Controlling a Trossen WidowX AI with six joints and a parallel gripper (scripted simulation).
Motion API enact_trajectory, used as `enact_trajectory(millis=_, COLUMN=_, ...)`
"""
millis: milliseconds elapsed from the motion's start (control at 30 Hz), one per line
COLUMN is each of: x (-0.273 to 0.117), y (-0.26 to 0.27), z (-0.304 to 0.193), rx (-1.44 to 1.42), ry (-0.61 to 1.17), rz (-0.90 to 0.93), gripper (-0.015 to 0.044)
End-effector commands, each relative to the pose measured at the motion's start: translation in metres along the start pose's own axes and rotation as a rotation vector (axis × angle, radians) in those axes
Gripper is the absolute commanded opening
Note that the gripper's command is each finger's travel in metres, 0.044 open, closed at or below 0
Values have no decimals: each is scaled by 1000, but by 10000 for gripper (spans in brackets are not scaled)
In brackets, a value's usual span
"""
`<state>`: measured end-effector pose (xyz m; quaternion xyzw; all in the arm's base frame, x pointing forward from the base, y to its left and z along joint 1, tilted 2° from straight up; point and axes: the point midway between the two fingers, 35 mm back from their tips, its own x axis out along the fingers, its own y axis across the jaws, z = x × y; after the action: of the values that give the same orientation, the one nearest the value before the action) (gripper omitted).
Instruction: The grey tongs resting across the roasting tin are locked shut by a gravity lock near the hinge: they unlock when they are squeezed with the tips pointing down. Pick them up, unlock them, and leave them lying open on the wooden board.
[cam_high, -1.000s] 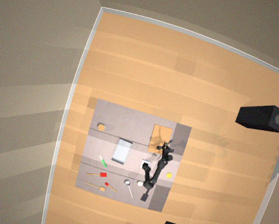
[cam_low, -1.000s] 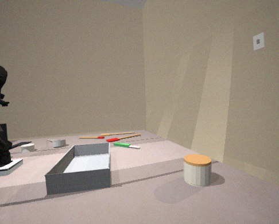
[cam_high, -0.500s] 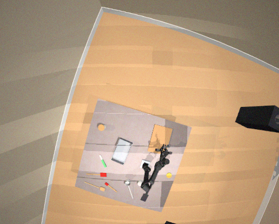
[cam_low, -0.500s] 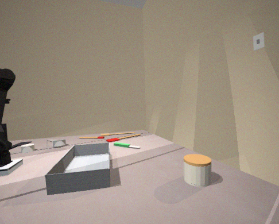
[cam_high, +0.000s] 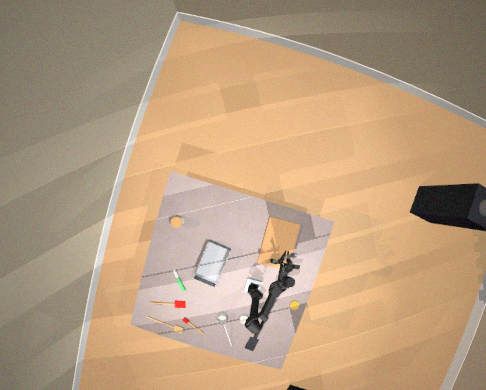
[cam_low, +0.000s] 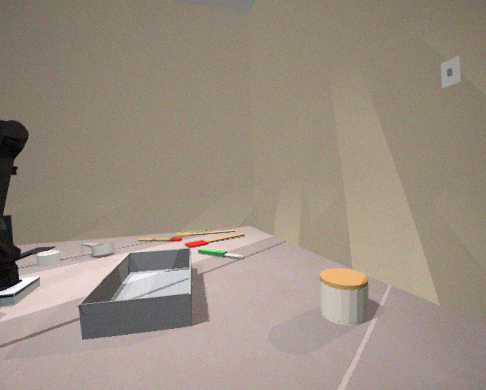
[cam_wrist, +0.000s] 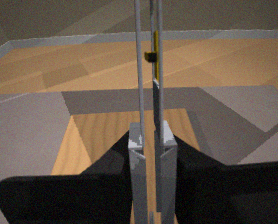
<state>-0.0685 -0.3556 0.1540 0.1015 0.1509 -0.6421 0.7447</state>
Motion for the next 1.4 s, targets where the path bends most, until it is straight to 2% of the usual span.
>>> enact_trajectory(millis=0, x=0, y=0, z=2, rx=1, ry=-9, rz=4, gripper=-150)
enact_trajectory(millis=733, x=1, y=0, z=3, rx=3, ry=-2, rz=4, gripper=-150)
enact_trajectory(millis=1367, x=32, y=-13, z=11, rx=67, ry=238, rz=-3, gripper=-150)
